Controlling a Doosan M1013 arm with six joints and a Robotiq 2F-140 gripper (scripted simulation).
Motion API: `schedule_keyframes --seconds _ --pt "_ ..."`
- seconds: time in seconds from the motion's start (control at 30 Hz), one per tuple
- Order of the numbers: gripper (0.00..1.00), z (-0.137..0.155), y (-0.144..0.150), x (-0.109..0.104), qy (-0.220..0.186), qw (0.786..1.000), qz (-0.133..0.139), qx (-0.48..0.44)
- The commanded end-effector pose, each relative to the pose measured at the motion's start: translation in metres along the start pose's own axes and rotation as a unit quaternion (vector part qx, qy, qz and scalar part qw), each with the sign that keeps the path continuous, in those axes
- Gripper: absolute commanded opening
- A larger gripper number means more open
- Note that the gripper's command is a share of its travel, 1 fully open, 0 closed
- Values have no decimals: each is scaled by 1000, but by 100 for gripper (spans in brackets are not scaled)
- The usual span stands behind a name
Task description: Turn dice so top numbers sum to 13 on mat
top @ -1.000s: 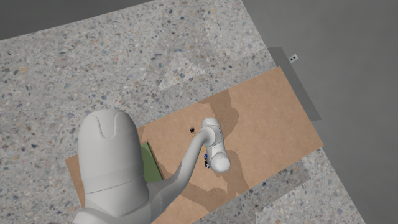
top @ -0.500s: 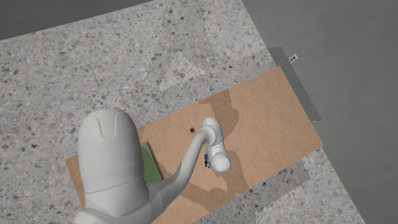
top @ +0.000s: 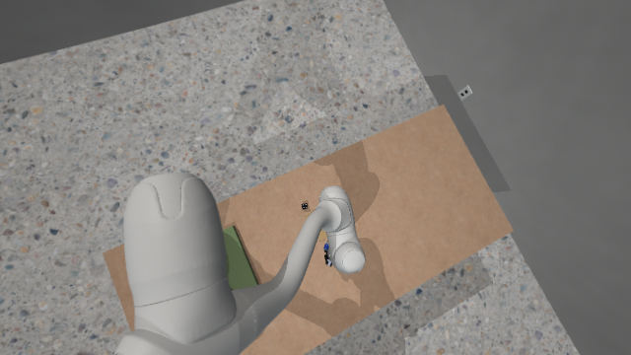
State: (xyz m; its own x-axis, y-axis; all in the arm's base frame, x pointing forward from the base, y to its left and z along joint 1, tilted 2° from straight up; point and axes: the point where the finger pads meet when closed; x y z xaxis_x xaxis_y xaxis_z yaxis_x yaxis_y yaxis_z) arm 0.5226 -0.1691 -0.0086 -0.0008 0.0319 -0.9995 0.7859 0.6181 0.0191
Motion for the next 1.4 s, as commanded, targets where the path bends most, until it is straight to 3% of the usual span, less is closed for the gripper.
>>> schedule_keyframes --seconds 0.0,0.33,0.77,1.23,1.37 --pt "13 0 0 0 0 1000 0 0" --pt "13 0 0 -14 0 1000 0 0" --pt "13 0 0 -96 0 1000 0 0" --pt "13 -1 1 -100 0 1000 0 -5" --pt "13 -11 29 -99 0 995 0 -100"
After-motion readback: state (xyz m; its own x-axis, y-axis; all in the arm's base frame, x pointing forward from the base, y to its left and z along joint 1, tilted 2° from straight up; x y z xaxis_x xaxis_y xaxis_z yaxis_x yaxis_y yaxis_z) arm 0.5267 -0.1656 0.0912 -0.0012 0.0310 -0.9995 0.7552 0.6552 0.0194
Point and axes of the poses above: the point where the finger pads meet when closed, its own x axis out along the fingers, its own y axis across the jaws, z = x × y, and after that the axes turned 9 degrees about -x, right-handed
